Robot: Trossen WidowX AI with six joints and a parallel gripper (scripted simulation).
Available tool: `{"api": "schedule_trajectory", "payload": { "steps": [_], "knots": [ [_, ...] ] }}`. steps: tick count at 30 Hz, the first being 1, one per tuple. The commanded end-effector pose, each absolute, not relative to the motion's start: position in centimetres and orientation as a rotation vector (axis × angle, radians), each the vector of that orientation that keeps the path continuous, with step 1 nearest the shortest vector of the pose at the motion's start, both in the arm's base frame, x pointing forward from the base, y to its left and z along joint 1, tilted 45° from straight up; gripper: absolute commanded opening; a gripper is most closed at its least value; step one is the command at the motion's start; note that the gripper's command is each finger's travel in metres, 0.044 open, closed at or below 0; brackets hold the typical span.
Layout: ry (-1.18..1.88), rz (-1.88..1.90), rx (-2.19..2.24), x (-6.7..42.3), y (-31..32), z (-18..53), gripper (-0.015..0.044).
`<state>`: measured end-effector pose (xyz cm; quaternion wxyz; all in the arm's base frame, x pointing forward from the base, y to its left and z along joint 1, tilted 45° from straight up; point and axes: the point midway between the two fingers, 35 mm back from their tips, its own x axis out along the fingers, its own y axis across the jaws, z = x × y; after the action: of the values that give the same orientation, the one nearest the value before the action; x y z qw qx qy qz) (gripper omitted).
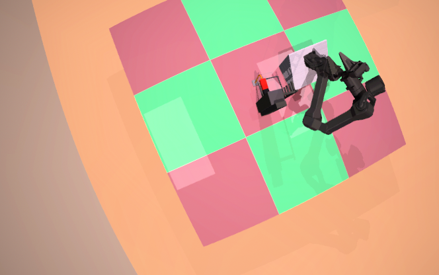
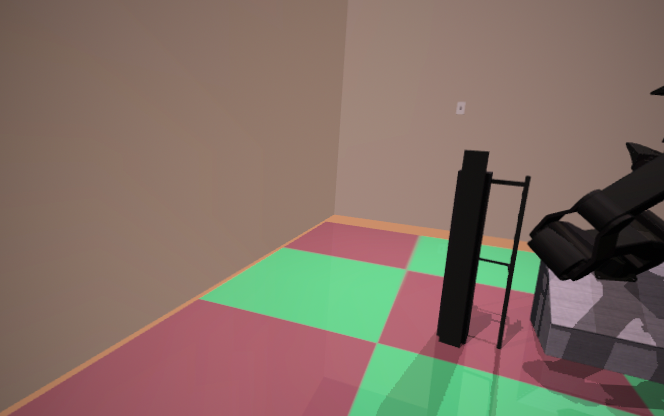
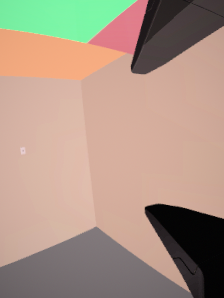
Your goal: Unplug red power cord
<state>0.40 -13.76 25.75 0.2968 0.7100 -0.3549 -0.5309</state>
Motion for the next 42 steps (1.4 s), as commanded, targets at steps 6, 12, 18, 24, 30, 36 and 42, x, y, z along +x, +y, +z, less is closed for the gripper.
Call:
{"api": "schedule_trajectory", "payload": {
  "steps": [6,12,18,24,30,36,42],
  "knots": [
    [-0.774,-1.373,1.973,0.1,-14.7,25.0,0.0242],
    [-0.430,-1.248,2.144,1.4,-17.3,23.3,0.0160],
    [-0.046,-1.114,2.281,4.9,-19.7,20.9,0.0160],
    [0.343,-1.026,2.285,9.7,-20.9,17.8,0.0160],
    [0.704,-0.960,2.281,14.7,-20.1,14.3,0.0160],
    [1.102,-0.901,2.228,20.4,-16.8,9.6,0.0160],
    [1.483,-0.909,2.068,24.2,-11.9,5.1,0.0160]
  ]
}}
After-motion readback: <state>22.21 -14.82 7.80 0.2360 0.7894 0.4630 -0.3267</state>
